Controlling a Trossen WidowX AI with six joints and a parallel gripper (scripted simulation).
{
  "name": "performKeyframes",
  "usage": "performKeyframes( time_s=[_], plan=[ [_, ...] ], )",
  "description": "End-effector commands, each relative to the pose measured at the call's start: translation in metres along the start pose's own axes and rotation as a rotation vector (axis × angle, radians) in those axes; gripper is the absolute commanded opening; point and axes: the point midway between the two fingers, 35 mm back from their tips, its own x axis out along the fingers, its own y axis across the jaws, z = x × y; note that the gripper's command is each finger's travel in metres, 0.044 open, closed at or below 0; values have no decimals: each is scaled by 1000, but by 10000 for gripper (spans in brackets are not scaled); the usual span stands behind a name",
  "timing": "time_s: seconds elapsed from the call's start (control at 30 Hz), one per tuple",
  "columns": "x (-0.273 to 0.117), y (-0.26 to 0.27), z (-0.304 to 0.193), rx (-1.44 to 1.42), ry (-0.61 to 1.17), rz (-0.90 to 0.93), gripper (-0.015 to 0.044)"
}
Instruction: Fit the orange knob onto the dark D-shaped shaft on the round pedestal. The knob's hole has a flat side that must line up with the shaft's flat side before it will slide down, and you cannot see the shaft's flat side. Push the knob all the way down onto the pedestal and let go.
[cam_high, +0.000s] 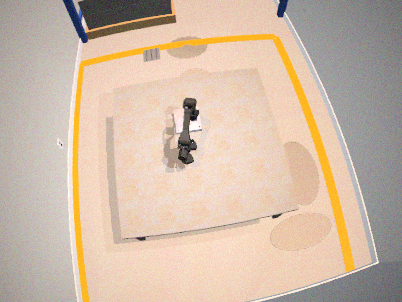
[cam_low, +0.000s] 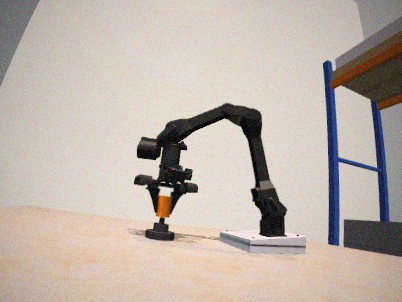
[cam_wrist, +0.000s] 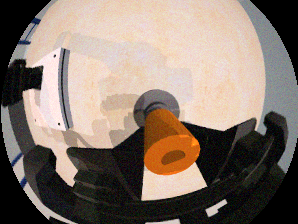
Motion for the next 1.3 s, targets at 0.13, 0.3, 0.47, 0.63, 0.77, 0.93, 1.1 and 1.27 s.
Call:
performKeyframes(
  time_s=[0.13, 0.3, 0.47, 0.63, 0.77, 0.93, 1.1, 1.27],
  plan=[
    [2, -4, -1, -46, 1, -10, 0],
    [3, -4, -1, -46, 1, -10, 0],
    [2, -3, -1, -46, 1, -10, 0],
    [0, -3, 0, -46, 1, -10, 0],
    [-2, -1, 0, -46, 1, -10, 0],
    [-3, 0, 1, -171, 1, -10, 0],
    [-2, 1, 1, -255, 2, -10, 0],
    [-1, 1, 1, -255, 2, -10, 0]
  ],
)
